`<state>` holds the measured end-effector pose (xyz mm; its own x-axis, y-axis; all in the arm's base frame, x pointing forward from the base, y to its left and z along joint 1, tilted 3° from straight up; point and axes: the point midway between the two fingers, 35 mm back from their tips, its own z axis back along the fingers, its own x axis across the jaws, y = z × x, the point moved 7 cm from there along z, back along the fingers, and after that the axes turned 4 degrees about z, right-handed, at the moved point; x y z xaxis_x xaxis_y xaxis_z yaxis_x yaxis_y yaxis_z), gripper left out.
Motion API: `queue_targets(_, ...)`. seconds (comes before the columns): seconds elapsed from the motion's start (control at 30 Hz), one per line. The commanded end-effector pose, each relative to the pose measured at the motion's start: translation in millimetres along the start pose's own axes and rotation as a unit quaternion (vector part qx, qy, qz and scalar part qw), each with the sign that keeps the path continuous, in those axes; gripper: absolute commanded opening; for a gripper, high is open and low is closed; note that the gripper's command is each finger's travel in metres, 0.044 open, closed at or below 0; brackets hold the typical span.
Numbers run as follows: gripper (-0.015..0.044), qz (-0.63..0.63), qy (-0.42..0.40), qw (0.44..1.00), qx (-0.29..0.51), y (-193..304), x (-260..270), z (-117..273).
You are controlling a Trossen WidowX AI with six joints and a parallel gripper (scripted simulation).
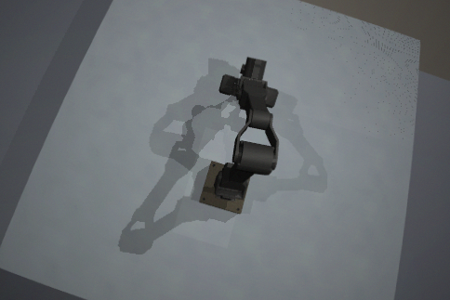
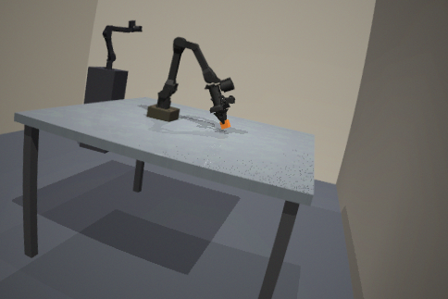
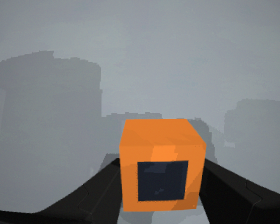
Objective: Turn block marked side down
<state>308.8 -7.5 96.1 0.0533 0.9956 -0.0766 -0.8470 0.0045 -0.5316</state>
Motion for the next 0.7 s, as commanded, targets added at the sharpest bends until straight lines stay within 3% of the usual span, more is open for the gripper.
queue_targets(0.0, 0.0, 0.001, 0.003, 1.0, -0.013, -1, -1, 2)
queue_targets(0.67, 0.0, 0.003, 0.011, 0.989, -0.148, 22, 3, -37)
